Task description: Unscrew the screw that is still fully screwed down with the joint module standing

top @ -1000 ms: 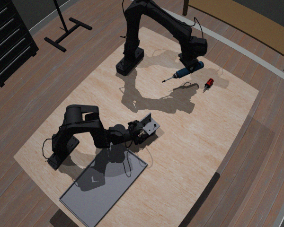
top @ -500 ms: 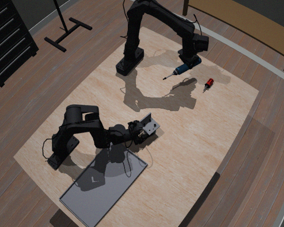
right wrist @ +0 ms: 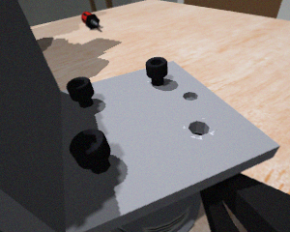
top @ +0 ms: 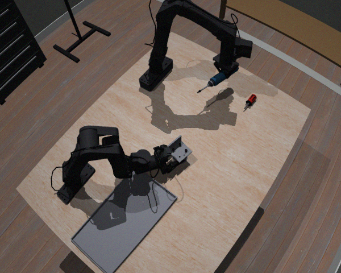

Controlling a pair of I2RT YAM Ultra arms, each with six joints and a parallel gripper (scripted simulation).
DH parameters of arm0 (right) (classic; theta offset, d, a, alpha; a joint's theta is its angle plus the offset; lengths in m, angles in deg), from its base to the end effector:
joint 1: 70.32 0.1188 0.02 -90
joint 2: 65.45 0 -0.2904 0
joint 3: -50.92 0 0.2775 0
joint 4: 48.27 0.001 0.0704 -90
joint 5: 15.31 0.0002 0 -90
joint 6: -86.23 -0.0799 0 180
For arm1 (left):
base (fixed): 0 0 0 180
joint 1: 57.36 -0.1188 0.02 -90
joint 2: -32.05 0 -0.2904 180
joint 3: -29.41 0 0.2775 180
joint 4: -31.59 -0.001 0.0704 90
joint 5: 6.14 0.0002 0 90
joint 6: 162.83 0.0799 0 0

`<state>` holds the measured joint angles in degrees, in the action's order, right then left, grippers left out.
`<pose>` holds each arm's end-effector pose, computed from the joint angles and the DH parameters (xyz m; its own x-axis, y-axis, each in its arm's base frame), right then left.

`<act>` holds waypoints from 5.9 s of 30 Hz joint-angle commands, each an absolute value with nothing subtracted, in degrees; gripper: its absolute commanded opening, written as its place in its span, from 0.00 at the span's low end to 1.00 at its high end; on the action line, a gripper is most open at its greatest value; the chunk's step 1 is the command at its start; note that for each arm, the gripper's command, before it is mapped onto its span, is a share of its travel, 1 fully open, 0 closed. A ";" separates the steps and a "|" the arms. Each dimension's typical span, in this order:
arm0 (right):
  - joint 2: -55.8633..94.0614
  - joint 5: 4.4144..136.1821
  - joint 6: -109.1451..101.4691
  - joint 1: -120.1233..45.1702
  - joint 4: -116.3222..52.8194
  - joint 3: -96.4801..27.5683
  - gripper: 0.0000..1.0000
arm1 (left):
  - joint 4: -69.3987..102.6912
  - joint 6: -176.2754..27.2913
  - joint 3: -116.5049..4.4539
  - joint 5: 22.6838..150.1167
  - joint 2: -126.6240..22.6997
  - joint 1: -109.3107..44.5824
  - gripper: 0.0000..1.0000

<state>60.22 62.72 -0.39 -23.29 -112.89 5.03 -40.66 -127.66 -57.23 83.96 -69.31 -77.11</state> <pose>0.2475 0.2914 0.0426 -0.1277 -0.2217 -0.9667 -0.8613 0.5081 -0.0028 0.3323 0.1202 0.1829 -0.2652 -0.9638 -0.0290 -0.9629 0.2663 -0.0442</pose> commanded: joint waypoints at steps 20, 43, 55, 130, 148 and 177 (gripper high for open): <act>59.93 62.99 -0.62 -23.17 -112.33 4.67 0.59 | -47.15 -130.37 -62.07 83.79 -68.51 -78.62 0.42; 59.93 62.99 -0.62 -23.17 -112.33 4.67 0.59 | -39.95 -130.35 -55.33 83.78 -70.89 -78.61 0.42; 59.93 62.99 -0.62 -23.17 -112.33 4.67 0.59 | -34.92 -130.35 -51.97 83.78 -73.12 -78.61 0.42; 59.93 62.99 -0.62 -23.17 -112.33 4.67 0.59 | -23.96 -130.23 -47.01 83.78 -76.43 -78.59 0.42; 59.93 62.99 -0.62 -23.17 -112.33 4.67 0.59 | -23.98 -129.95 -46.71 83.71 -77.35 -78.51 0.42; 59.93 62.99 -0.62 -23.17 -112.33 4.67 0.59 | -24.11 -130.01 -46.82 83.82 -77.72 -79.01 0.42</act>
<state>60.22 62.72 -0.39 -23.29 -112.89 5.03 -24.29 -130.06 -46.67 83.87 -78.16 -79.25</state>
